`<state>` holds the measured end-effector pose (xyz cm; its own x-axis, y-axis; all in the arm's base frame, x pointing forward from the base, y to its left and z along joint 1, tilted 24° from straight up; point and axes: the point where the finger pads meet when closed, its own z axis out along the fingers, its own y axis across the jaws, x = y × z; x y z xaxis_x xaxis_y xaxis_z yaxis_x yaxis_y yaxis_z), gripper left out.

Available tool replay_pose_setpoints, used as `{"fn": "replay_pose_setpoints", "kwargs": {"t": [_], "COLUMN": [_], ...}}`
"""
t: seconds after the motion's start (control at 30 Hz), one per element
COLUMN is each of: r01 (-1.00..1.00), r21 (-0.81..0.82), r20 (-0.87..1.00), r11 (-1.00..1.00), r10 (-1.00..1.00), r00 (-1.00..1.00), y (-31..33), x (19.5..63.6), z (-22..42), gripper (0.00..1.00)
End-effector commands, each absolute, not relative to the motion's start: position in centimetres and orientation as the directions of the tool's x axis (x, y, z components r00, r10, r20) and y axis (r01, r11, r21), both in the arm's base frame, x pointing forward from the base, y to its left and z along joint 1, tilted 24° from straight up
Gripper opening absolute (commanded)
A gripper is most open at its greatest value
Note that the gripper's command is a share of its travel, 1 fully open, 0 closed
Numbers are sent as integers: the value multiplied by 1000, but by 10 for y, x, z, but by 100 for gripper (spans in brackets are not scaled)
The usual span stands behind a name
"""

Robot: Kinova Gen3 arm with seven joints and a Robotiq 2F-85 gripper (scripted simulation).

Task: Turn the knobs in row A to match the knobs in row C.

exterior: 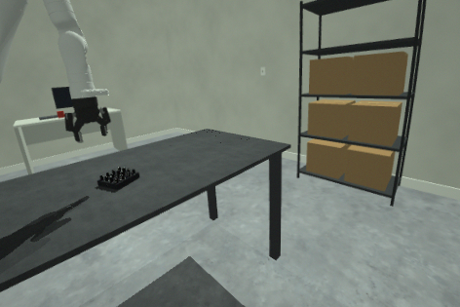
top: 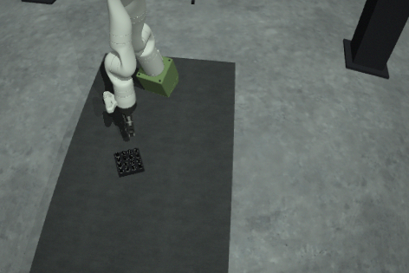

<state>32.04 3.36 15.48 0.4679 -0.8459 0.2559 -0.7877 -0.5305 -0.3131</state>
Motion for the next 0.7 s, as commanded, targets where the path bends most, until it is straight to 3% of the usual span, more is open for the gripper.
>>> {"fn": "replay_pose_setpoints", "kwargs": {"t": [0.0, 0.67], "r01": [-779, -775], "r21": [-313, -316], "r20": [256, 259], "r11": [-543, -547], "r10": [-838, -836], "r00": [482, 484], "y": [41, 42], "x": [319, 318], "z": [159, 164], "gripper": [100, 100]}}
